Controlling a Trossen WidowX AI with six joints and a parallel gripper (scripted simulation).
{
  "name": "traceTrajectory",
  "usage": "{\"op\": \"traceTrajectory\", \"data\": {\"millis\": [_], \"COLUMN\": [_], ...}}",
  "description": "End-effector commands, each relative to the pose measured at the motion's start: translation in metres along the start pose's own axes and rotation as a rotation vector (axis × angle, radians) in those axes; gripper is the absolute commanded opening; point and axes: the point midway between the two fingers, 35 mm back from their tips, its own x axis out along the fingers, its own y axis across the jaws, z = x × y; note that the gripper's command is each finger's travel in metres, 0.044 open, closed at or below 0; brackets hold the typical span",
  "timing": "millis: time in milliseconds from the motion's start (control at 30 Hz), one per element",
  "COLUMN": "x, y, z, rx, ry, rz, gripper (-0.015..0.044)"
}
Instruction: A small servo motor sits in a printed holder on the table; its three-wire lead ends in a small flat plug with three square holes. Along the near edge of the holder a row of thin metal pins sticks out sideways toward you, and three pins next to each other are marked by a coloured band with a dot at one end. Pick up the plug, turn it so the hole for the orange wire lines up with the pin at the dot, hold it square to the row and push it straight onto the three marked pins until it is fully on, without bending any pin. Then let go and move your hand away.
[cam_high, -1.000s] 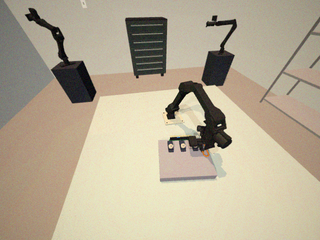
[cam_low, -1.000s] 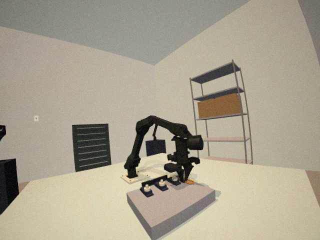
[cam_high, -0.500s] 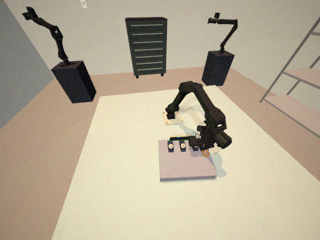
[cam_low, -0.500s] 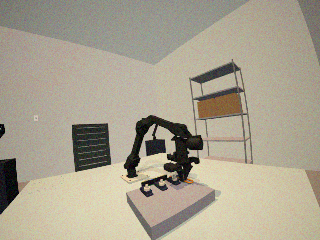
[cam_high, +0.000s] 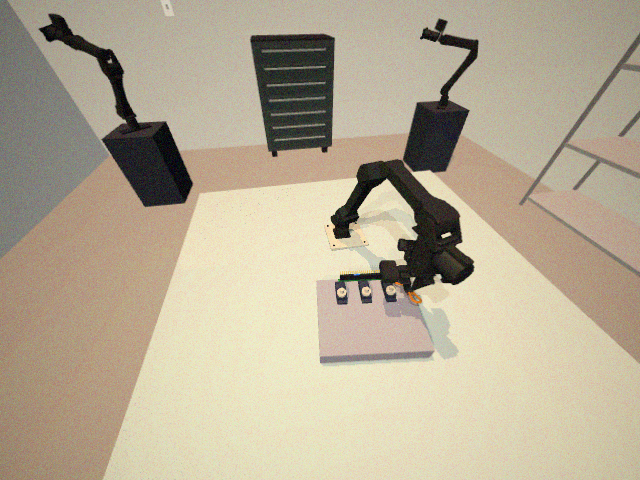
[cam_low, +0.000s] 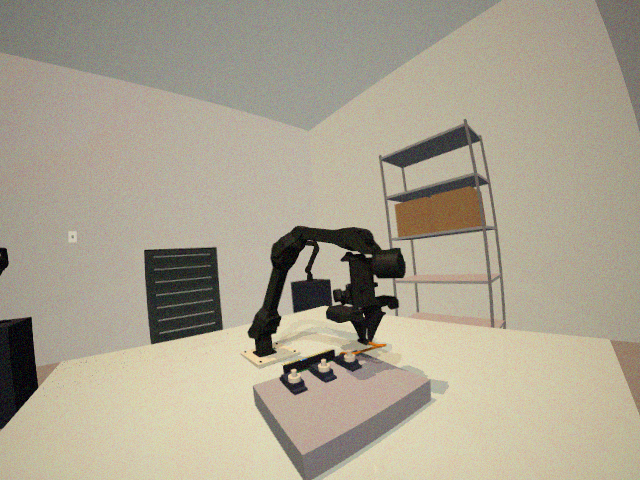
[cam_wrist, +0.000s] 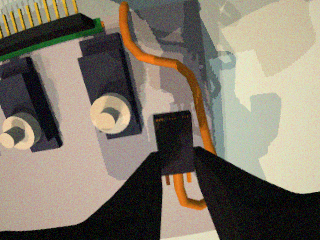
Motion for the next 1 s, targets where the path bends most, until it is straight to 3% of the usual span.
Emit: {"op": "traceTrajectory", "data": {"millis": [0,967], "x": [-0.006,-0.020], "y": [0.003,0.060], "z": [0.002,0.045], "rx": [0.050,1.050], "ry": [0.004,0.001], "rz": [-0.004,0.001], "gripper": [0.0000,0.0000]}}
